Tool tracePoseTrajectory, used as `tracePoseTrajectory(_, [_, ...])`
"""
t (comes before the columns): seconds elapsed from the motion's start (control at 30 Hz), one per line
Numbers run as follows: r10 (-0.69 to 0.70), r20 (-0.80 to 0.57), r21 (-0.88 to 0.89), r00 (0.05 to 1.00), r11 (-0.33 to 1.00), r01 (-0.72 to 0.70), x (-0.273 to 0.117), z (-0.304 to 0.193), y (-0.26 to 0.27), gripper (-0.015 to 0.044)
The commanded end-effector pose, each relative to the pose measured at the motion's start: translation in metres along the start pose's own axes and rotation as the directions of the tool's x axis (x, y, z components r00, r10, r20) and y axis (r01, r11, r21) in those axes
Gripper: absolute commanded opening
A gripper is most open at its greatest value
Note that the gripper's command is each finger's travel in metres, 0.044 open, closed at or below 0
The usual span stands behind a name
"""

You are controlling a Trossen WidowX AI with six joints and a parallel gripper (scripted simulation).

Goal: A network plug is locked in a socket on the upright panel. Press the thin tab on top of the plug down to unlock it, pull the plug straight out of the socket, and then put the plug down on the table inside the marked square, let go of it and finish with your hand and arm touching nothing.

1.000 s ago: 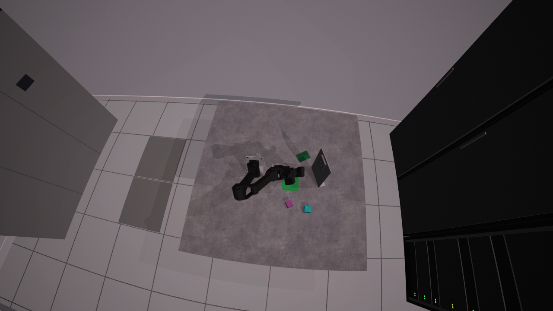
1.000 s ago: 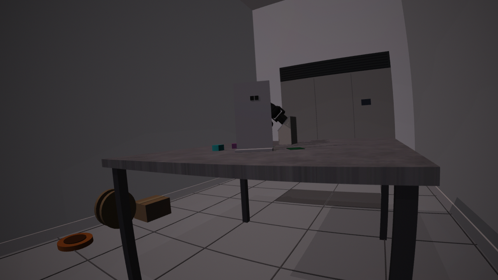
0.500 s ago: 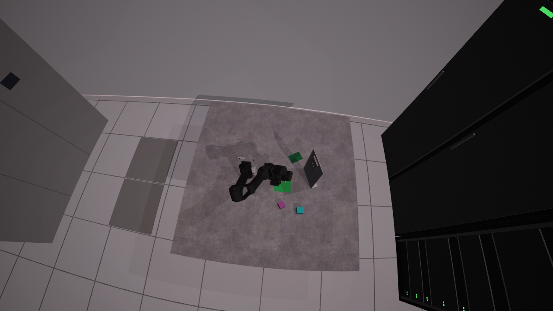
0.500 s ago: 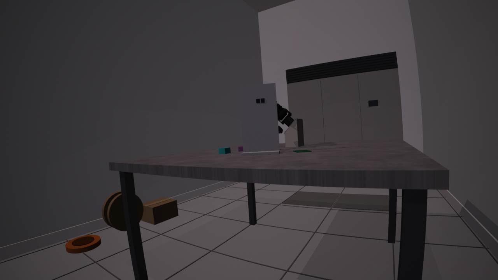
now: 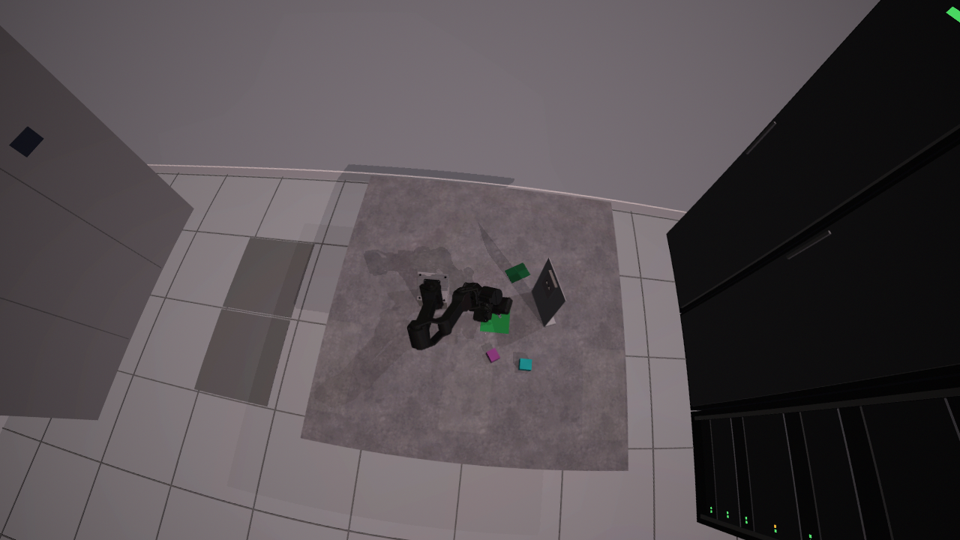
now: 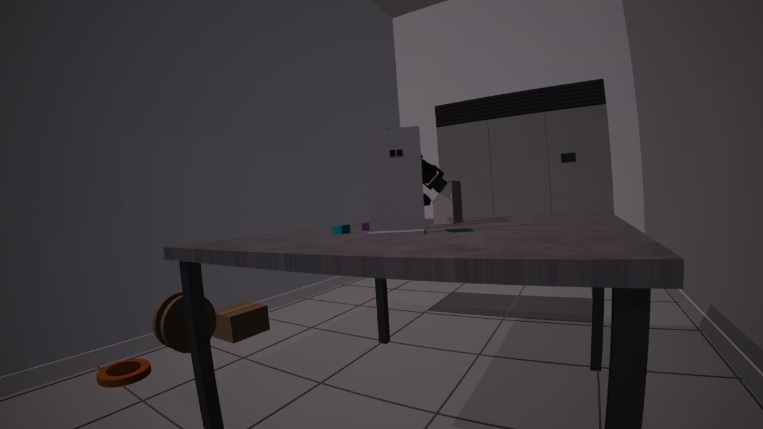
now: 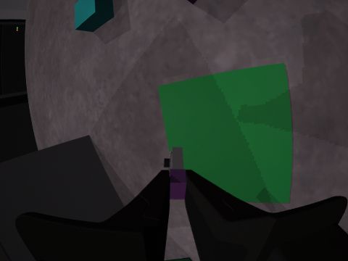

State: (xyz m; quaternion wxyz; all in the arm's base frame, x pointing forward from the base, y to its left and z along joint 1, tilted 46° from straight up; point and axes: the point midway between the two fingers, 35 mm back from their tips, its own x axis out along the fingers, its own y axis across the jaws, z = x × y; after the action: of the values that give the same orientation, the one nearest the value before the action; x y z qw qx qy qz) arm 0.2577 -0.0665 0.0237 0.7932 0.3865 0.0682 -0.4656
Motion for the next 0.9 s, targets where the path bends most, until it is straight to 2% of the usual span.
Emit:
tracePoseTrajectory(0.0, [-0.003, -0.003, -0.005, 1.0, 1.0, 0.003, 0.003, -0.001, -0.003, 0.0])
tracePoseTrajectory(0.87, [-0.006, -0.006, -0.004, 1.0, 1.0, 0.006, 0.02, -0.003, -0.014, 0.0])
